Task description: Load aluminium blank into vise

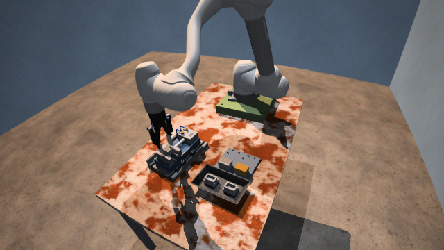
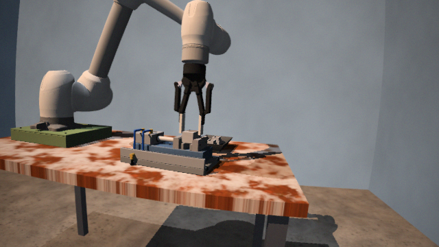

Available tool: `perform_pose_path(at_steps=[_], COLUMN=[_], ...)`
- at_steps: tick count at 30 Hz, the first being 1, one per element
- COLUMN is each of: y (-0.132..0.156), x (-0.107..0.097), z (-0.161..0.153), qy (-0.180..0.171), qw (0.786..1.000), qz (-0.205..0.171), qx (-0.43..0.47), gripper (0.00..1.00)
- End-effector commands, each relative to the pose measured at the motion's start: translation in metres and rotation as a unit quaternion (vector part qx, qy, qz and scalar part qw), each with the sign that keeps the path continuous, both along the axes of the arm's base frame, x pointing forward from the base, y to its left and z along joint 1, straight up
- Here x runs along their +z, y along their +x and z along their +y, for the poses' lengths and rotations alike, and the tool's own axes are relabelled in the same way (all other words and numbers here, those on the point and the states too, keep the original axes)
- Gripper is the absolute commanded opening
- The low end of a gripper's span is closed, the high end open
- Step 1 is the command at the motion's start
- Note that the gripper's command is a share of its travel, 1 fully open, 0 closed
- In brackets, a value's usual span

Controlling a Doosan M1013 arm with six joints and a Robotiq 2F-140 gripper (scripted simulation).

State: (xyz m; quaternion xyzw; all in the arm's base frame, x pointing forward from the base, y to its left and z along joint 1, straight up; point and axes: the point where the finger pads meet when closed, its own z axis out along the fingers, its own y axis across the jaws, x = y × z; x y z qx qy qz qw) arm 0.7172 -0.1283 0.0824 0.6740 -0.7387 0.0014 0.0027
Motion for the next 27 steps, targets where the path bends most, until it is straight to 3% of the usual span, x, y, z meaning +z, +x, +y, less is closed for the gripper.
perform_pose_path(at_steps=[1,13,27], y=[0.001,0.001,0.001], x=[-0.003,0.003,0.039], z=[0.002,0.002,0.003], qy=[0.000,0.000,0.000], qw=[1.000,1.000,1.000], qz=[0.001,0.001,0.001], qx=[0.001,0.001,0.001], gripper=[0.40,0.40,0.40])
